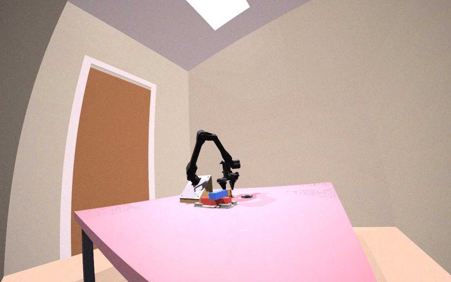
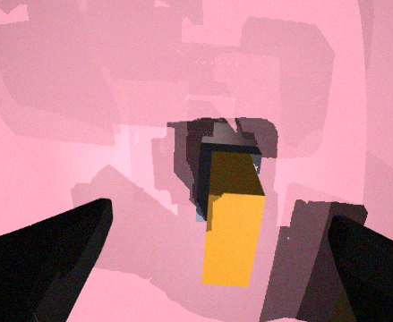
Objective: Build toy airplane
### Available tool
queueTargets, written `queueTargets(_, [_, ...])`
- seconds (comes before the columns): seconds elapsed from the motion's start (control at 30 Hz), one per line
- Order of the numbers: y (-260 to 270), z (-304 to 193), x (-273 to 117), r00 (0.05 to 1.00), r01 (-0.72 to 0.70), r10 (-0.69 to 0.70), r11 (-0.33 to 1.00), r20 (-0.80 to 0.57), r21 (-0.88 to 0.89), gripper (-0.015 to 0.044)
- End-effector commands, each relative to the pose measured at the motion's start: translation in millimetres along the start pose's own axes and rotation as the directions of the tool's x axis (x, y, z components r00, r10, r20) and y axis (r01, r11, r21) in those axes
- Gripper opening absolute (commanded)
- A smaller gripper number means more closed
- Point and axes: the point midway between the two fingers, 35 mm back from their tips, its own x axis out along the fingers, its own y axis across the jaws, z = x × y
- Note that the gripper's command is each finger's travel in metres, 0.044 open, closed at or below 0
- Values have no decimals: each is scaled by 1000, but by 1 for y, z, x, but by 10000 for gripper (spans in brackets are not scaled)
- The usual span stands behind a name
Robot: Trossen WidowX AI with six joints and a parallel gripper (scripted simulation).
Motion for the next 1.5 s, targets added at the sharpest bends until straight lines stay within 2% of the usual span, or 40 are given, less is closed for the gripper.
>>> queueTargets(0.0, [-2,-2,8,1000,7,-7,1000,0,-6,440])
queueTargets(0.4, [-3,-3,25,1000,9,-9,1000,0,-5,440])
queueTargets(0.9, [-3,-3,25,1000,9,-9,1000,0,-5,46])
queueTargets(1.13, [-3,-3,25,1000,9,-9,1000,0,-5,0])
queueTargets(1.47, [-2,0,11,1000,8,-8,1000,-13,-5,0])
